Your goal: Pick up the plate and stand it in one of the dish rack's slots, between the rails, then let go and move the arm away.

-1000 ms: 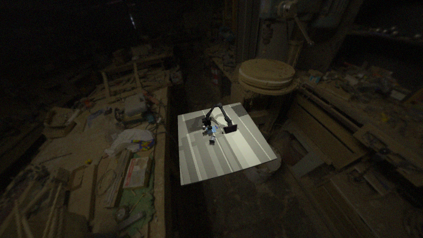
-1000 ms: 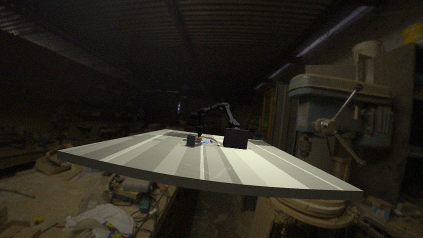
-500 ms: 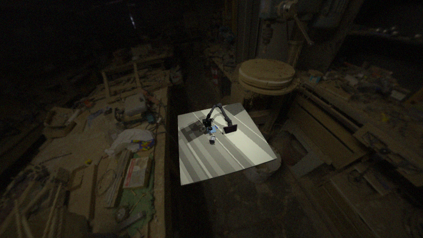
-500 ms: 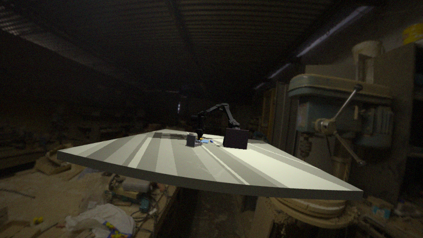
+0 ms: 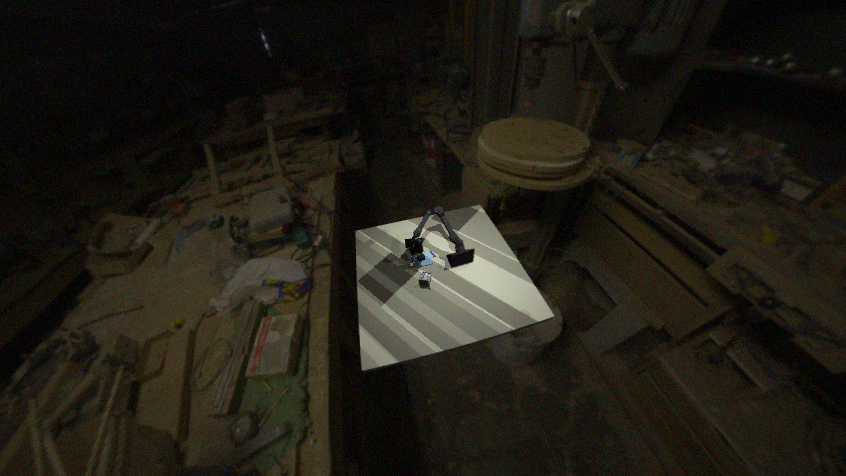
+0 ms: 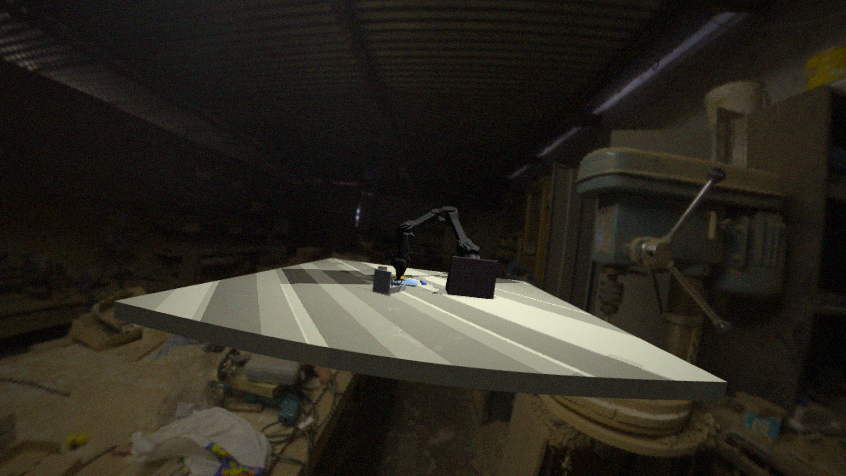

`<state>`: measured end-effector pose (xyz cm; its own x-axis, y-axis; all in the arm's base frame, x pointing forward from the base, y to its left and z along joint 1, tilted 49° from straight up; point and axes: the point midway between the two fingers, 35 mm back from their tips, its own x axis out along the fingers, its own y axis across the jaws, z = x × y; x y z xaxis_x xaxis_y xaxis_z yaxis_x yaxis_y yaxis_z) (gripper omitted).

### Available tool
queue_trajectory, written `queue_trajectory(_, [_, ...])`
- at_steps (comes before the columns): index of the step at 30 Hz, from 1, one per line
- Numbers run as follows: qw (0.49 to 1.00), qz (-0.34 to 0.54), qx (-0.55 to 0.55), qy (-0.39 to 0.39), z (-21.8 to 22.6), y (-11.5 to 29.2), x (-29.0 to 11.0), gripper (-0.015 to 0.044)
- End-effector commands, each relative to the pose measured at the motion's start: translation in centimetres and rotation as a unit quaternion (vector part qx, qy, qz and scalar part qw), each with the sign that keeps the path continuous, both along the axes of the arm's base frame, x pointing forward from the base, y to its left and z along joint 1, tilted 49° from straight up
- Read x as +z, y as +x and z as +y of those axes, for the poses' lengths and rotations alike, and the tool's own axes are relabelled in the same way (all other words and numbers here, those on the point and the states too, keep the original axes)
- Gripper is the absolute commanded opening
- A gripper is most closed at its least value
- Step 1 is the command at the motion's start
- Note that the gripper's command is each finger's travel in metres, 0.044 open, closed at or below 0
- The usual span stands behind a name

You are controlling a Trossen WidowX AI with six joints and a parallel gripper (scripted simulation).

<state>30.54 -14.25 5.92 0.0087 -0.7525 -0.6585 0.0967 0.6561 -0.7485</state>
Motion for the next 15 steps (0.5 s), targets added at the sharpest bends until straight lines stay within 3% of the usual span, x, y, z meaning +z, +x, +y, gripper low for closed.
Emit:
queue_trajectory(1, [1.0, 0.002, 0.001, 0.0, 0.0, 0.0, -0.1, 0.0294])
queue_trajectory(4, [1.0, 0.002, 0.001, 0.0, 0.0, 0.0, -0.1, 0.0274])
queue_trajectory(15, [1.0, 0.001, 0.002, 0.01, 3.3, 1.0, 2.2, 0.0])
